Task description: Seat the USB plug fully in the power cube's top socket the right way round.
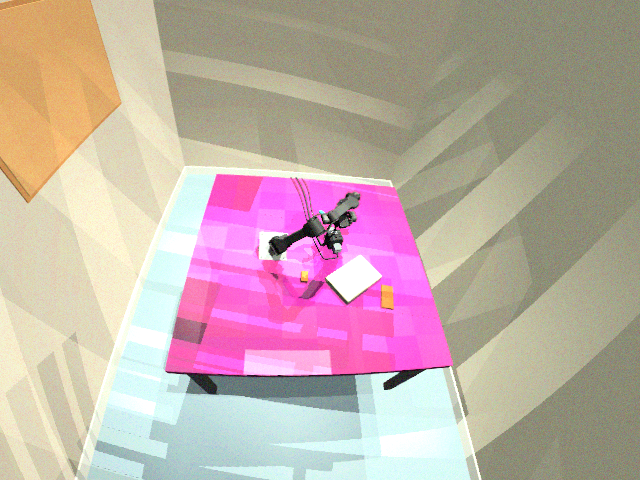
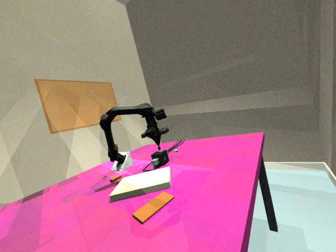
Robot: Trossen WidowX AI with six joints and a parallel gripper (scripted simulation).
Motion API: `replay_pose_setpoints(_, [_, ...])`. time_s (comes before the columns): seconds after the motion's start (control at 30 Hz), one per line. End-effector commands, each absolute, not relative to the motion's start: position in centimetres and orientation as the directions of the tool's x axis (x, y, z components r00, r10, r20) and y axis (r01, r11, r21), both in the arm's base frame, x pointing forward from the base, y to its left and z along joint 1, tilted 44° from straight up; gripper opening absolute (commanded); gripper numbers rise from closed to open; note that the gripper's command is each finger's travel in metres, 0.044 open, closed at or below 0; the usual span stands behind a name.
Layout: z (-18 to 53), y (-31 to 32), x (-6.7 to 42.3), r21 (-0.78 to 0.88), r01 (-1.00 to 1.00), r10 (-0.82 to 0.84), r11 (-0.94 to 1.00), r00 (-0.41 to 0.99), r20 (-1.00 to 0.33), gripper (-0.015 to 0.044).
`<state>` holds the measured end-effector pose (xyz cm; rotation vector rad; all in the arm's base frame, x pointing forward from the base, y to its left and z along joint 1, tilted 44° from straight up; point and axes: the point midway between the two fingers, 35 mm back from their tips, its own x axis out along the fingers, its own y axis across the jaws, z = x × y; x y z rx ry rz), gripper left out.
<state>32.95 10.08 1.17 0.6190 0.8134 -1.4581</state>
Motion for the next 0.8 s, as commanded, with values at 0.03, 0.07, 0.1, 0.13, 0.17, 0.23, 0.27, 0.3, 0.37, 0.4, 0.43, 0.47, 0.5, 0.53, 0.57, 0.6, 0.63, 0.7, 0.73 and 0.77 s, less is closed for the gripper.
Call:
replay_pose_setpoints(0.03, [1.10,10.07,32.95,-0.113,0.993,-0.607,0.046,-0.062,-0.792,0.0000])
replay_pose_setpoints(0.07, [1.10,10.06,32.95,-0.113,0.993,-0.607,0.046,-0.062,-0.792,0.0000])
replay_pose_setpoints(0.1, [1.09,10.05,32.95,-0.113,0.993,-0.607,0.046,-0.062,-0.792,0.0000])
replay_pose_setpoints(0.13, [1.08,10.04,32.95,-0.113,0.993,-0.607,0.046,-0.062,-0.792,0.0000])
replay_pose_setpoints(0.17, [1.07,10.04,32.95,-0.113,0.993,-0.607,0.046,-0.062,-0.792,0.0000])
replay_pose_setpoints(0.23, [1.05,10.02,32.95,-0.113,0.993,-0.607,0.046,-0.062,-0.792,0.0000])
replay_pose_setpoints(0.27, [1.04,10.01,32.95,-0.113,0.993,-0.607,0.046,-0.062,-0.792,0.0000])
replay_pose_setpoints(0.3, [1.04,10.00,32.95,-0.113,0.993,-0.607,0.046,-0.062,-0.792,0.0000])
replay_pose_setpoints(0.37, [1.02,9.99,32.95,-0.113,0.993,-0.607,0.046,-0.062,-0.792,0.0000])
replay_pose_setpoints(0.4, [1.01,9.98,32.95,-0.113,0.993,-0.607,0.046,-0.062,-0.792,0.0000])
replay_pose_setpoints(0.43, [1.00,9.97,32.95,-0.113,0.993,-0.607,0.046,-0.062,-0.792,0.0000])
replay_pose_setpoints(0.47, [0.99,9.96,32.94,-0.113,0.993,-0.607,0.046,-0.062,-0.792,0.0000])
replay_pose_setpoints(0.5, [0.98,9.95,32.94,-0.113,0.993,-0.607,0.046,-0.062,-0.792,0.0000])
replay_pose_setpoints(0.53, [0.97,9.94,32.94,-0.113,0.993,-0.607,0.046,-0.062,-0.792,0.0000])
replay_pose_setpoints(0.57, [0.97,9.94,32.94,-0.113,0.993,-0.607,0.046,-0.062,-0.792,0.0000])
replay_pose_setpoints(0.6, [0.96,9.93,32.94,-0.113,0.993,-0.607,0.046,-0.062,-0.792,0.0000])
replay_pose_setpoints(0.63, [0.95,9.92,32.94,-0.113,0.993,-0.607,0.046,-0.062,-0.792,0.0000])
replay_pose_setpoints(0.7, [0.93,9.90,32.94,-0.113,0.993,-0.607,0.046,-0.062,-0.792,0.0000])
replay_pose_setpoints(0.73, [0.92,9.89,32.94,-0.113,0.993,-0.607,0.046,-0.062,-0.792,0.0000])
replay_pose_setpoints(0.77, [0.91,9.89,32.94,-0.113,0.993,-0.607,0.046,-0.062,-0.792,0.0000])
